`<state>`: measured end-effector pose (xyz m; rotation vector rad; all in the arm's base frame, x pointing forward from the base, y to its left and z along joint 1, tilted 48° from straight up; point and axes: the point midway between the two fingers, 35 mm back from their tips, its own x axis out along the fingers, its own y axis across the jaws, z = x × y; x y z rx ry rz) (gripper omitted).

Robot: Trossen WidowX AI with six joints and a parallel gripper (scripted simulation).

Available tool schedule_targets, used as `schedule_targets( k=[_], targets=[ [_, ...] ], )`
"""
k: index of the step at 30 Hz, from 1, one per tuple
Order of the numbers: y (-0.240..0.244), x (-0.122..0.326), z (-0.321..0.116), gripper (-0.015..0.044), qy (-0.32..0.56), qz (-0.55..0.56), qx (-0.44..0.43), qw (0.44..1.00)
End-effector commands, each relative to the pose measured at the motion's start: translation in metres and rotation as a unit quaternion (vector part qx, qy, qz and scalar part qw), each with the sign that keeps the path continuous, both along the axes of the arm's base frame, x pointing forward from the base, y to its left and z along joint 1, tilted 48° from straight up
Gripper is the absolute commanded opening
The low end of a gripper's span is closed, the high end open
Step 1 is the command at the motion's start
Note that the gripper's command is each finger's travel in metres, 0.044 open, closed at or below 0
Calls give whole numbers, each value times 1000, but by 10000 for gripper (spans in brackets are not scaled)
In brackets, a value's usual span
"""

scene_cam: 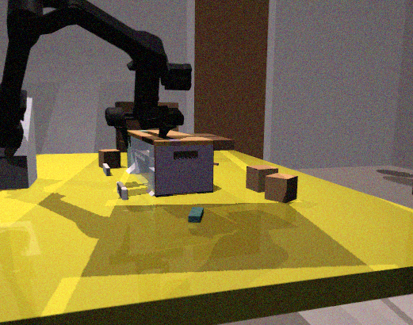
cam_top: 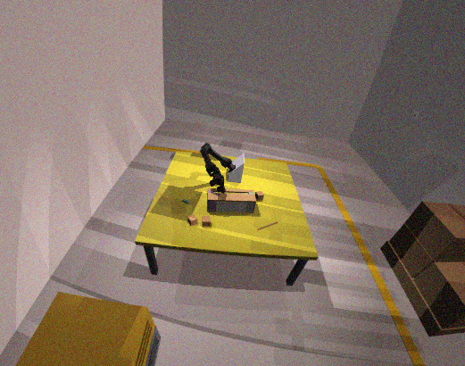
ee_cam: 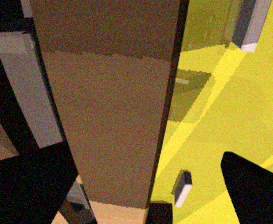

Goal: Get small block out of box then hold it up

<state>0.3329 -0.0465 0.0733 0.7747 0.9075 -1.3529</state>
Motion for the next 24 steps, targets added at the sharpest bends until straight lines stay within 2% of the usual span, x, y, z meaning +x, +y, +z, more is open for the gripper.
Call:
schedule_targets(
  k=[1, 8, 12, 24],
  targets=[
    [-6, -2, -5, 400, 3, 0, -3, 1000],
    [-14, -2, -13, 400, 3, 0, -4, 1000],
    [-9, -1, -10, 400, 0, 0, -1, 1000],
    [17, -5, -40, 400, 1, 0, 0, 1000]
  ],
)
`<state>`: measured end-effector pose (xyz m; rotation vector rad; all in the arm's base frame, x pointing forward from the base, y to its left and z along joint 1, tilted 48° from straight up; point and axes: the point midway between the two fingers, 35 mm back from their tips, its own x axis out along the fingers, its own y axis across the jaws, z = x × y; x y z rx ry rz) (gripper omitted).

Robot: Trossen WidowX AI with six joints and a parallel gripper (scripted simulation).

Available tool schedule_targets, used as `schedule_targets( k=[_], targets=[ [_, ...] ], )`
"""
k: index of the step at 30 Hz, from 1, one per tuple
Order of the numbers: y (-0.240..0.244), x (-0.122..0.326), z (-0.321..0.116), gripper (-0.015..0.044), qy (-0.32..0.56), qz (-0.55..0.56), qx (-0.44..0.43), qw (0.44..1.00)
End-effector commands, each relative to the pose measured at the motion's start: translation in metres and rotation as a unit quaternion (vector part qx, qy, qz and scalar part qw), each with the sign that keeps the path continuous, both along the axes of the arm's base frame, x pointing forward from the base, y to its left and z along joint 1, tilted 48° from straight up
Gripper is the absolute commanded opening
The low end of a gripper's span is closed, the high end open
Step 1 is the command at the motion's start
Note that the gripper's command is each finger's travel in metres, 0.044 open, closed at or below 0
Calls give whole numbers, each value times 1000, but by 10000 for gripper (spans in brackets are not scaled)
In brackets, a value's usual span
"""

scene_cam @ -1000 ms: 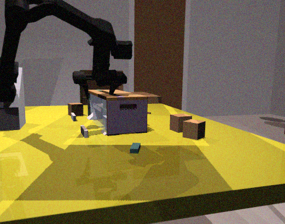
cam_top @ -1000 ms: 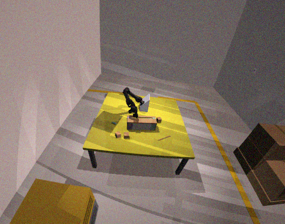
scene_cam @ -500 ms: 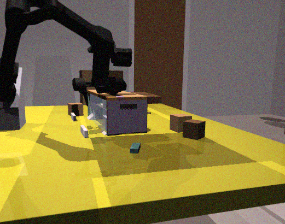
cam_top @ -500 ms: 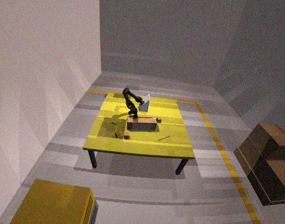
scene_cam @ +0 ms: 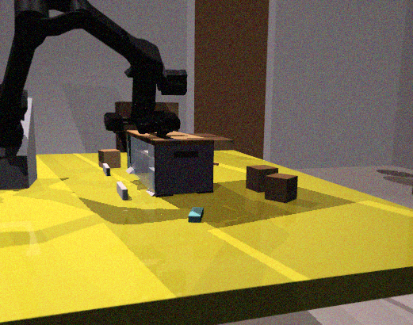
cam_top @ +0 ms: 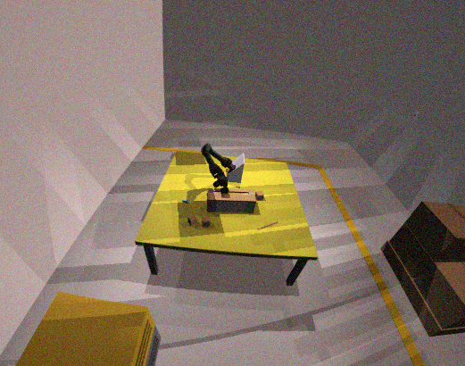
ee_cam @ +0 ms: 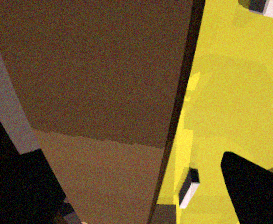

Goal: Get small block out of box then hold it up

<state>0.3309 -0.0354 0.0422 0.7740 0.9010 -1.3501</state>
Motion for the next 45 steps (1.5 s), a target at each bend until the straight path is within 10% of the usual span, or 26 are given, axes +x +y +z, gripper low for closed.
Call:
schedule_targets(
  k=[1, 45],
  targets=[
    [8, -3, -11, 400, 3, -1, 2, 1000],
    [107, -17, -117, 400, 3, -1, 6, 1000]
  ],
)
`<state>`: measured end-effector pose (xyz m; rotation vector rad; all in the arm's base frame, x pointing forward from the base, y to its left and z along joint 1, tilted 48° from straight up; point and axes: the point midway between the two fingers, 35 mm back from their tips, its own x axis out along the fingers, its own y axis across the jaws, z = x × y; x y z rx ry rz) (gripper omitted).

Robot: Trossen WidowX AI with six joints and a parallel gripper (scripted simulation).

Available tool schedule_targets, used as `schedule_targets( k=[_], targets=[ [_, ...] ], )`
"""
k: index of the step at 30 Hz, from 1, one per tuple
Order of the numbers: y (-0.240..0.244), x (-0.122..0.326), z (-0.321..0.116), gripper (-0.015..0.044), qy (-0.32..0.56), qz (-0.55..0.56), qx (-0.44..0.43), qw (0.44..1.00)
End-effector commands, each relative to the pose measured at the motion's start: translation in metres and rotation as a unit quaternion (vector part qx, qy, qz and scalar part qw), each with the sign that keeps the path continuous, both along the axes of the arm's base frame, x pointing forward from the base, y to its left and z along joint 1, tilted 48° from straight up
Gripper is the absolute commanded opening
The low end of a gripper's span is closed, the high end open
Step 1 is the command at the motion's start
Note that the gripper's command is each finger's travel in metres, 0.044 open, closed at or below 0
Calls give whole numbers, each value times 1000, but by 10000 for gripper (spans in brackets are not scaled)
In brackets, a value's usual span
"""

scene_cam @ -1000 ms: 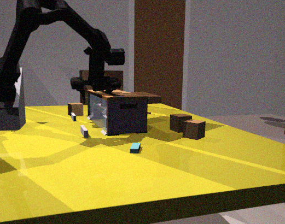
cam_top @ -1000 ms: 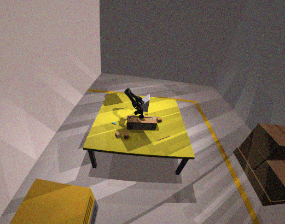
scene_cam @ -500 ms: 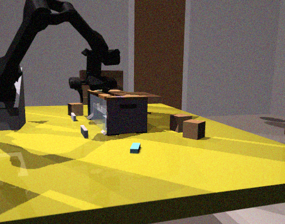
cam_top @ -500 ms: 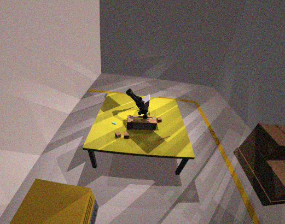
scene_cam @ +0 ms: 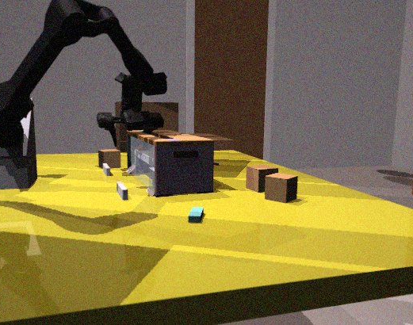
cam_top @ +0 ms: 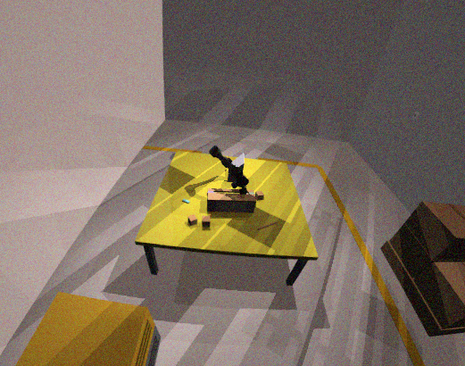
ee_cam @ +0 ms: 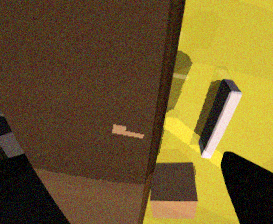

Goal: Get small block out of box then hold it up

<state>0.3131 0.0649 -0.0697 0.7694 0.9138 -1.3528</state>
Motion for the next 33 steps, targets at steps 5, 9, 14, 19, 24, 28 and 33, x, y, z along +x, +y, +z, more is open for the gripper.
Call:
schedule_targets(
  k=[5, 9, 14, 19, 24, 28, 33],
  targets=[
    [9, 1, -4, 400, -3, -2, 4, 1000],
    [33, 0, 18, 400, 0, 0, 3, 1000],
    [52, -3, 38, 400, 2, 1, 1, 1000],
    [52, -3, 33, 321, 30, 79, -4, 996],
    [58, -9, 29, 285, 142, 315, -30, 938],
    [64, -14, 25, 285, 230, 485, -54, 842],
    [69, -19, 21, 285, 335, 658, -85, 669]
  ],
)
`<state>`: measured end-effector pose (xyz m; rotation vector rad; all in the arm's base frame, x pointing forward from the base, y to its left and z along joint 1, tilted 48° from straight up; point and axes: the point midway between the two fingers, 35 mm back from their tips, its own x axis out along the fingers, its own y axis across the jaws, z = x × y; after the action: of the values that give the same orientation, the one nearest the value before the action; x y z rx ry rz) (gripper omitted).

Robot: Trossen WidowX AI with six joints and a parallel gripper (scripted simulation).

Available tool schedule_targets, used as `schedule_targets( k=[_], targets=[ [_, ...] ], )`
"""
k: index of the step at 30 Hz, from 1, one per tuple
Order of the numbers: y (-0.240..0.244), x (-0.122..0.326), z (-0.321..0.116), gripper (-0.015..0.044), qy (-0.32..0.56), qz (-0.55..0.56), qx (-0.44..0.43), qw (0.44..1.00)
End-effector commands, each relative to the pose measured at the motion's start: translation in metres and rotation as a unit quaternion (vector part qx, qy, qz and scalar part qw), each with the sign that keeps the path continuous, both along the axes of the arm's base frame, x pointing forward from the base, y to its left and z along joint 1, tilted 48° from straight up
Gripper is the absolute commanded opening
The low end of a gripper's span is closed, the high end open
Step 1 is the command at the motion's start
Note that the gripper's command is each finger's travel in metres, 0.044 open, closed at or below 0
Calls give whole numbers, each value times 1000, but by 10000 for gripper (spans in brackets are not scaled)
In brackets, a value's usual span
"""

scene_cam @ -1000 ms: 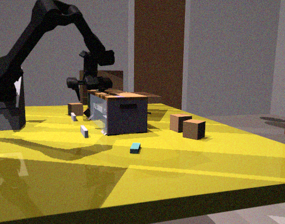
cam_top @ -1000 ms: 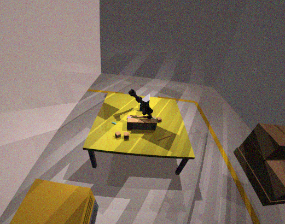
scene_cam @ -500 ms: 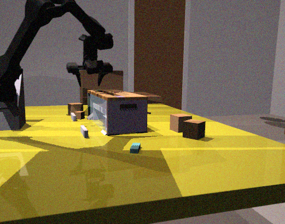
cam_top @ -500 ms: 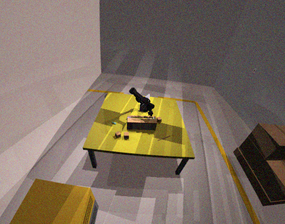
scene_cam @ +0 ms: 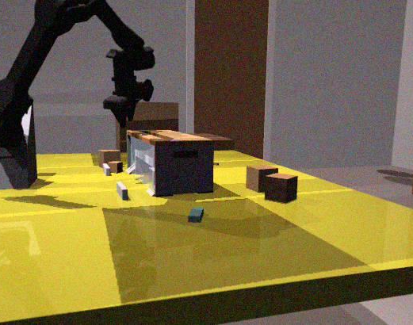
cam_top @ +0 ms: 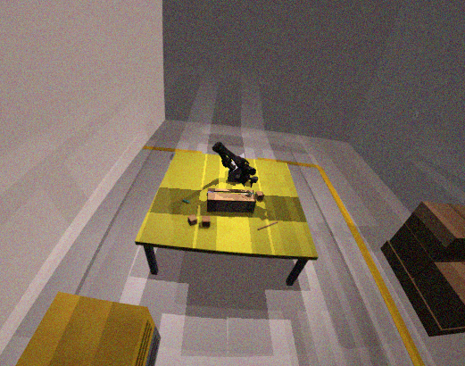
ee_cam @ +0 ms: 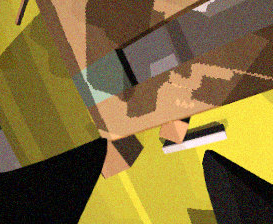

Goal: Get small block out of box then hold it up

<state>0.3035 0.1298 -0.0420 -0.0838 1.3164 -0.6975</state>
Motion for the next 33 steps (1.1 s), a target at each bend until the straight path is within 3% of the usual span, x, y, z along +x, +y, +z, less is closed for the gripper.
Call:
schedule_targets(
  k=[1, 6, 15, 24, 33],
  targets=[
    [5, -10, -7, 285, 165, 315, -69, 932],
    [9, -15, -10, 285, 284, 508, -118, 804],
    [14, -21, -12, 285, 411, 683, -176, 578],
    [19, -27, -14, 285, 513, 776, -216, 297],
    [24, -32, -15, 285, 579, 782, -230, -8]
  ],
)
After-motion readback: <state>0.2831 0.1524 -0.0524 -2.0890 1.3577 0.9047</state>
